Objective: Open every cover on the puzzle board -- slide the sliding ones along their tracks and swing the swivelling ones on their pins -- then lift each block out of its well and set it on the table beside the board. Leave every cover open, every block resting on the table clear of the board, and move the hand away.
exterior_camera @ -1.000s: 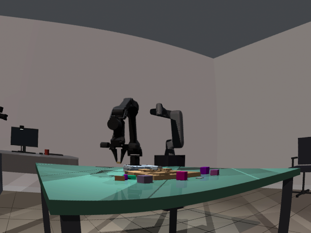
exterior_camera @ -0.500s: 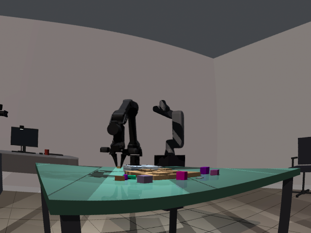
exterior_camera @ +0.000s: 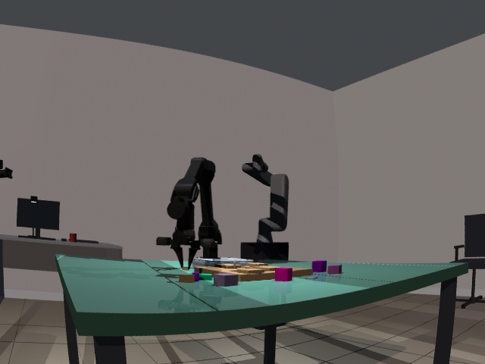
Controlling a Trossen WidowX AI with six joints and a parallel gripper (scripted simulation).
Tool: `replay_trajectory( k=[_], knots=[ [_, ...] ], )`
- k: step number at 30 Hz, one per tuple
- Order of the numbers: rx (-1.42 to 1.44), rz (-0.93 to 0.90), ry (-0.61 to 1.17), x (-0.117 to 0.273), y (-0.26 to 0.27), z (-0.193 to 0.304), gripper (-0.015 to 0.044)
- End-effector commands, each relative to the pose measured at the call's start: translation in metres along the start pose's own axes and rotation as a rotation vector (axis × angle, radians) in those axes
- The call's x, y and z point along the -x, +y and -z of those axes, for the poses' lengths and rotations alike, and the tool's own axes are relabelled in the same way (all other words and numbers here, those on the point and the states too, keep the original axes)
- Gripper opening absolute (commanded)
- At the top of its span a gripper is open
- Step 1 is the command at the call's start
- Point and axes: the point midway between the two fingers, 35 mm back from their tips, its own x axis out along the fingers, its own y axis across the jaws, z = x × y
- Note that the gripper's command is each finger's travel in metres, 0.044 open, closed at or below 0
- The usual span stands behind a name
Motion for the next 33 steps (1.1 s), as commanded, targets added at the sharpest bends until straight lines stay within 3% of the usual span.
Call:
replay_trajectory(
  k=[1, 12, 26, 33],
  knots=[
    [0.006, 0.001, 0.001, -0.007, 0.0, 0.001, 0.008],
    [0.006, 0.001, 0.001, -0.022, 0.0, 0.004, 0.008],
    [0.0, 0.0, 0.002, -0.016, 0.0, 0.003, 0.044],
    [0.002, 0.0, 0.001, 0.005, 0.0, 0.001, 0.044]
  ],
)
